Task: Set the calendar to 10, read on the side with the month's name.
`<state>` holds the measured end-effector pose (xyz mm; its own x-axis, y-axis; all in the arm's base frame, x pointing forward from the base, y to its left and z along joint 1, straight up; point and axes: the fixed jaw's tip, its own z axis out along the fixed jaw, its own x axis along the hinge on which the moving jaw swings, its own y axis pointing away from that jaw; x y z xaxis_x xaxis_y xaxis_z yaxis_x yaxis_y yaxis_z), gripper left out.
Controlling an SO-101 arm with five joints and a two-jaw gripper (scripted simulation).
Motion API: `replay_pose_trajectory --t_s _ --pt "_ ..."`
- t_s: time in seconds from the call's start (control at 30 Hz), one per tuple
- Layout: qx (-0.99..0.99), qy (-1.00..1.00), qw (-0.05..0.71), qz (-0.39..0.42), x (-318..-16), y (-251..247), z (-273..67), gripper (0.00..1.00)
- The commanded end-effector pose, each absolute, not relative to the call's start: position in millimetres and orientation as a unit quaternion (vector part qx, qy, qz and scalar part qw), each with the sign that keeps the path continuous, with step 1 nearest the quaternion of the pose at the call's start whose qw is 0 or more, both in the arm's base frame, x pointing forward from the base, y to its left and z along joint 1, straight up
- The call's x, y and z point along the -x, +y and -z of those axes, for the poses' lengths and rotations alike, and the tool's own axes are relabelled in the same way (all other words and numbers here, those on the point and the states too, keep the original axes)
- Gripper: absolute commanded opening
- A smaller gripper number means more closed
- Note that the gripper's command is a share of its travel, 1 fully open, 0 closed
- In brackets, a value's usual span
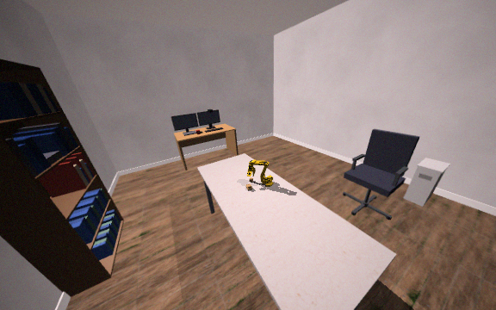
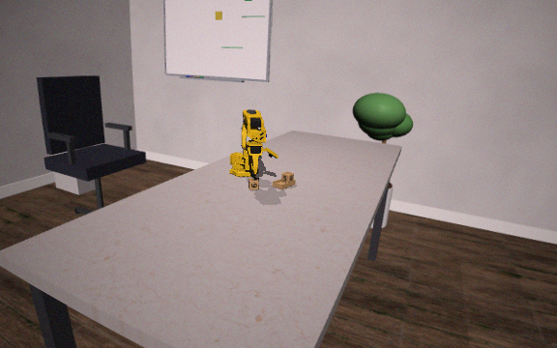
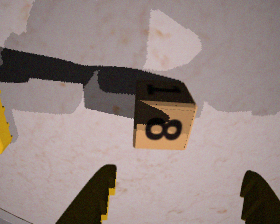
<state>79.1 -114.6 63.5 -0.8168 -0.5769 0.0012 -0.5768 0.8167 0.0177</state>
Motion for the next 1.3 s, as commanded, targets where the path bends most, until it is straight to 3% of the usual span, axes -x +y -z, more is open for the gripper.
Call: replay_pose_trajectory --t_s 0.0,0.87,1.27 --pt "-0.294 -0.956 -0.006 -0.019 -82 -120 -78 0.36" --pt "-0.294 -0.956 -0.007 -0.023 -82 -120 -79 0.36" --pt "-0.291 -0.946 -0.043 -0.138 -85 -125 -108 0.35"
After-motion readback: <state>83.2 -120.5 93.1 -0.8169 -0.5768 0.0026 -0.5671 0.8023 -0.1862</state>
